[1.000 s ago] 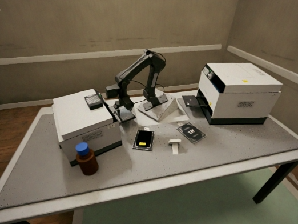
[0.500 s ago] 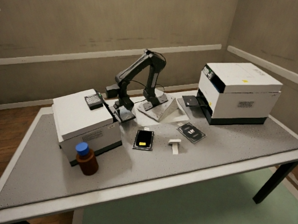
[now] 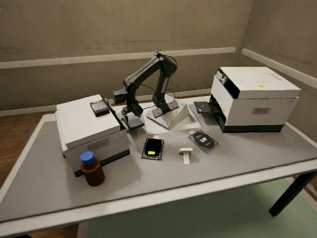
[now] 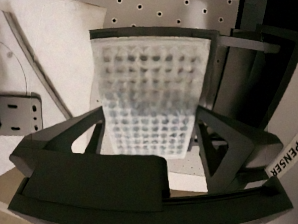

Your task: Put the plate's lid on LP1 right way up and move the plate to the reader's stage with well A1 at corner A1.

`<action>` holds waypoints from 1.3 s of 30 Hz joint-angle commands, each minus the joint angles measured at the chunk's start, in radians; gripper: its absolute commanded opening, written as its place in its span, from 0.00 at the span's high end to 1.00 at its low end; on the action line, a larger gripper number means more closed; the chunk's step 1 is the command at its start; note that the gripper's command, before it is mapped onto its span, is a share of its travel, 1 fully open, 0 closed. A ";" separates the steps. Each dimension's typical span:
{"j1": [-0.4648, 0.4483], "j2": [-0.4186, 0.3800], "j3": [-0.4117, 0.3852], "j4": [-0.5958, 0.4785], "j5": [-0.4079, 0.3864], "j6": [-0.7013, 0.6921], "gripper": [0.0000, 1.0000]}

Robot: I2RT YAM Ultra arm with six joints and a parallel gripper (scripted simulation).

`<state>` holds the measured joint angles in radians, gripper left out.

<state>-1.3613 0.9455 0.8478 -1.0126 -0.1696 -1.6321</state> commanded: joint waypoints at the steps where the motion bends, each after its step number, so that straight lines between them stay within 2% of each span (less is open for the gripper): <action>1: 0.001 -0.034 0.053 -0.019 0.002 0.012 0.14; 8: -0.013 -0.032 0.062 -0.030 -0.005 -0.003 0.14; 13: -0.030 0.018 0.079 -0.053 -0.019 -0.025 0.14; 18: -0.026 -0.019 0.085 -0.065 -0.029 -0.034 0.14; 31: -0.031 -0.037 0.085 -0.058 -0.027 -0.009 0.14; 39: -0.035 -0.017 0.099 -0.081 -0.013 -0.008 0.14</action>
<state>-1.3834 0.9356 0.8936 -1.0691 -0.1814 -1.6497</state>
